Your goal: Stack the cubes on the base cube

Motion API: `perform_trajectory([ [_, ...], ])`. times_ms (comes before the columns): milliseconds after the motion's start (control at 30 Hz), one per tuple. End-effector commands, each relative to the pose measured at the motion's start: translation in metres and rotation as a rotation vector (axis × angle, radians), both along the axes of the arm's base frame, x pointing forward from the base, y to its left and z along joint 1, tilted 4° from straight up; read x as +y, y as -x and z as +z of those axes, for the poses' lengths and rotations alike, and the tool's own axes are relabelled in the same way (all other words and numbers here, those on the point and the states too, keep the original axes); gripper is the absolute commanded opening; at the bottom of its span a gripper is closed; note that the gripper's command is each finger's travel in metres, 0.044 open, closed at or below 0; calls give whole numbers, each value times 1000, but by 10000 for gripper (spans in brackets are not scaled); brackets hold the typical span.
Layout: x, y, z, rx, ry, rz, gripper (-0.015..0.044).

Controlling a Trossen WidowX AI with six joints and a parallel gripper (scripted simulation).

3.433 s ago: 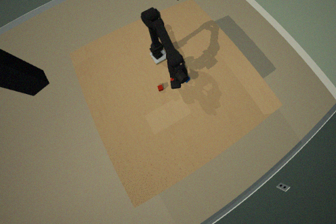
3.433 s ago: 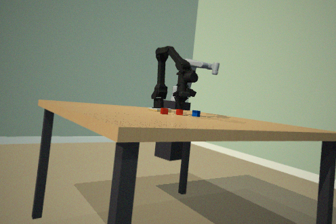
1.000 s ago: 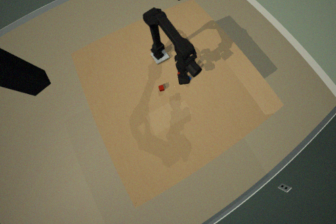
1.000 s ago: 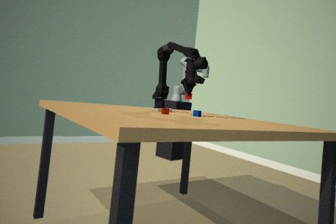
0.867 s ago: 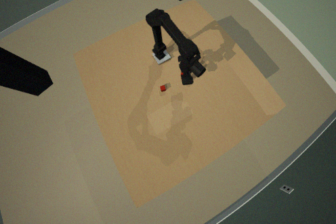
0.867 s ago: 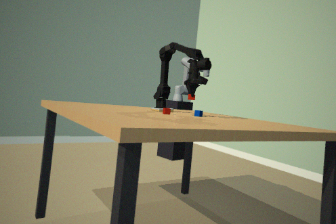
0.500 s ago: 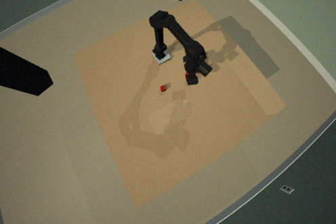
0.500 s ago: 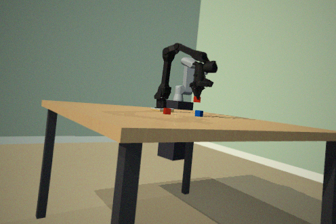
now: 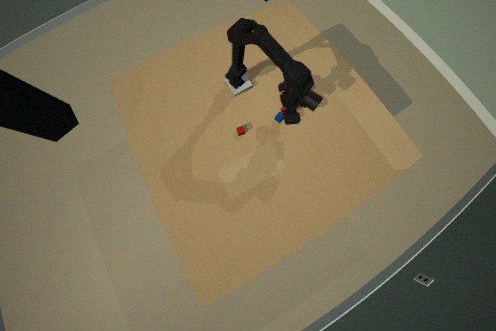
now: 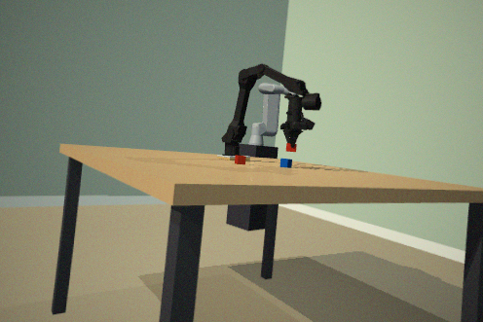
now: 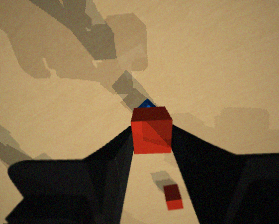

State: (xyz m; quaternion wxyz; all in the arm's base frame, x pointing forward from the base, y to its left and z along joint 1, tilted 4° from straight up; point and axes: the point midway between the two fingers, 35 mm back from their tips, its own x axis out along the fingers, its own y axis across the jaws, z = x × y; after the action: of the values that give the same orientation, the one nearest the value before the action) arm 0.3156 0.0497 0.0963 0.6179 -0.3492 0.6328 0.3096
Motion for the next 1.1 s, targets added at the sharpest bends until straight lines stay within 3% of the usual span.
perform_trajectory([
  [0,2,-1,-2,2,-2,-6,105],
  [1067,0,-2,-29,2,-2,-7,105],
])
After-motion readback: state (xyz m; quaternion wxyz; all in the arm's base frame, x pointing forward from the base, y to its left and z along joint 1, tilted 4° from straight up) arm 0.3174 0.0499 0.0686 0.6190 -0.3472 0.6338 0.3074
